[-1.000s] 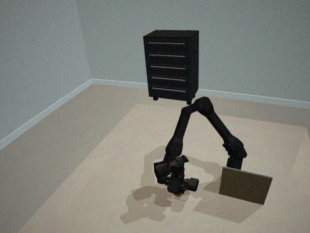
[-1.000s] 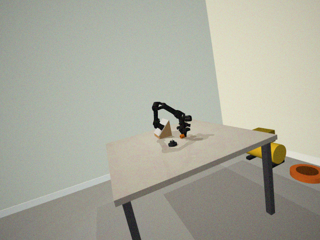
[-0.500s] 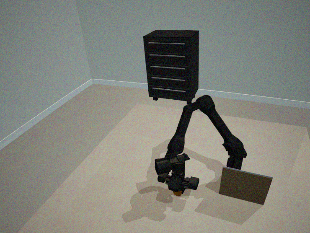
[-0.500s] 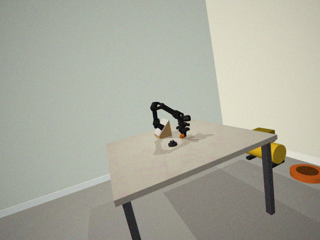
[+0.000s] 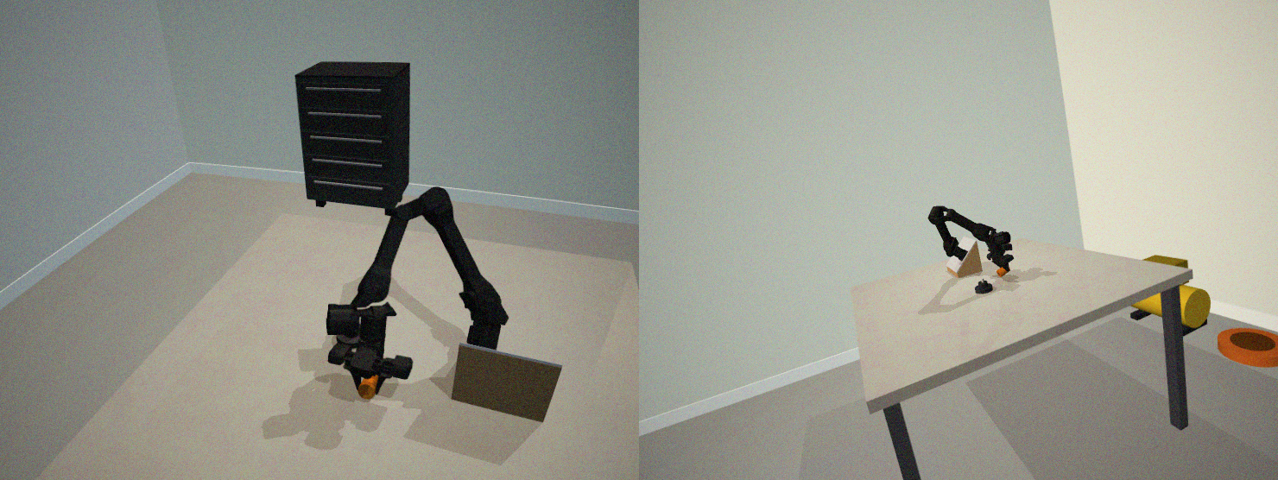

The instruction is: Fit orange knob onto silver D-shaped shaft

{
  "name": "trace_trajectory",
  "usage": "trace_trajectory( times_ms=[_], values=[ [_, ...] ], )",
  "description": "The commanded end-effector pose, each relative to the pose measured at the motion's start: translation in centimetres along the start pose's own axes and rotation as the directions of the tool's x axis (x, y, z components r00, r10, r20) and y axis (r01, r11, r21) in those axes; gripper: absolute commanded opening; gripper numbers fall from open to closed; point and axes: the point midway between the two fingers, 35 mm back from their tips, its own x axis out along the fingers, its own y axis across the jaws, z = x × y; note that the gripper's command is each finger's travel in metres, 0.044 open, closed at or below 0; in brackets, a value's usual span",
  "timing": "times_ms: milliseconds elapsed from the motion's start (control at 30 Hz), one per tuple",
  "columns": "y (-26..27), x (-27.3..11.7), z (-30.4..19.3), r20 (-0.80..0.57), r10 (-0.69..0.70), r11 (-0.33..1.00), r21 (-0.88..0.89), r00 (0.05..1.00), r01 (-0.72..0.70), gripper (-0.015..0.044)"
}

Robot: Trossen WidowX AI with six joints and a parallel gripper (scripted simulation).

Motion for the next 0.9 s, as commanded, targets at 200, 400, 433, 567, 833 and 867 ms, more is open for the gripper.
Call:
trace_trajectory(
  times_ms=[200,400,433,567,833,867],
  values=[
    [0.0,-0.6,-0.9,0.151,0.000,1.000,0.001,0.988,-0.001,0.0179],
    [0.1,-0.9,-1.4,0.235,0.001,1.000,0.000,0.972,-0.001,0.0179],
    [0.1,-1.0,-1.4,0.249,0.001,1.000,0.000,0.969,-0.001,0.0179],
    [0.1,-1.1,-1.8,0.303,0.001,1.000,0.000,0.953,-0.002,0.0179],
    [0.1,-1.4,-2.5,0.406,0.002,1.000,0.000,0.914,-0.002,0.0179],
    [0.1,-1.4,-2.6,0.418,0.002,1.000,0.000,0.908,-0.002,0.0179]
  ],
)
